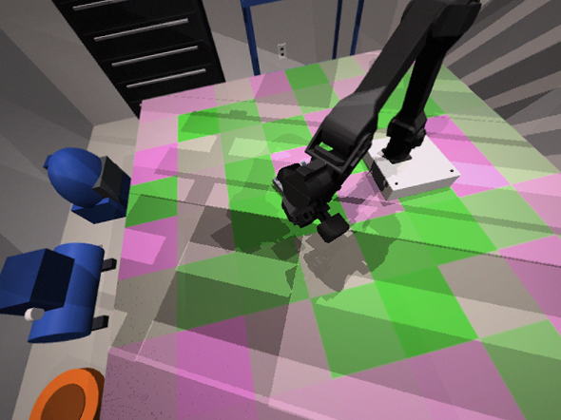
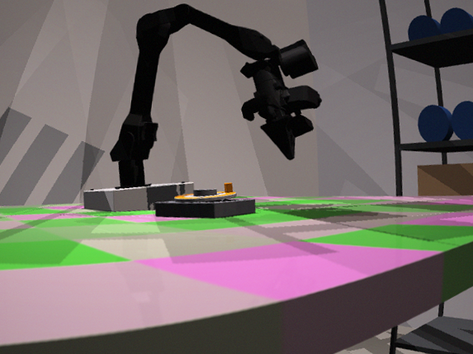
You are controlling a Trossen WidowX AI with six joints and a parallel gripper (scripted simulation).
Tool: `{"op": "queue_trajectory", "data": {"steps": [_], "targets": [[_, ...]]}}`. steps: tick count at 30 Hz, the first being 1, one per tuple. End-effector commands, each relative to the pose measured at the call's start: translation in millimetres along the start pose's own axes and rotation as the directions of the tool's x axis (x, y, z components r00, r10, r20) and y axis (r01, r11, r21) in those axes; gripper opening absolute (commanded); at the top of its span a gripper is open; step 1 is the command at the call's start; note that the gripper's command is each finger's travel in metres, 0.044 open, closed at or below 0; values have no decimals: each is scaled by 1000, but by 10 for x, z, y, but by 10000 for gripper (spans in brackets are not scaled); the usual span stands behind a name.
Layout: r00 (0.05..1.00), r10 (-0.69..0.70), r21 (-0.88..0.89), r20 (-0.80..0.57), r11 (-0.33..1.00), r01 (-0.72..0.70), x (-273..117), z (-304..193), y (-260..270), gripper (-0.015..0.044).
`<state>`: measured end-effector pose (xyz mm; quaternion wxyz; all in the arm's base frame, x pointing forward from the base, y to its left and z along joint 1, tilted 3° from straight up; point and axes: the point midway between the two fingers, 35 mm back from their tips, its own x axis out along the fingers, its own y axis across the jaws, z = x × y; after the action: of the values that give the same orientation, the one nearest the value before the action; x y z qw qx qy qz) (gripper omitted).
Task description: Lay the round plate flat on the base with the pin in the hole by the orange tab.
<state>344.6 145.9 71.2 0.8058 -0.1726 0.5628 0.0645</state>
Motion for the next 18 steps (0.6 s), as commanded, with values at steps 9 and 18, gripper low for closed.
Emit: {"op": "queue_trajectory", "data": {"steps": [9, 18], "targets": [[936, 154, 378, -316, 925, -25, -10, -494, -1048, 0], [935, 157, 382, -319, 924, -25, 153, -552, -1024, 0]]}}
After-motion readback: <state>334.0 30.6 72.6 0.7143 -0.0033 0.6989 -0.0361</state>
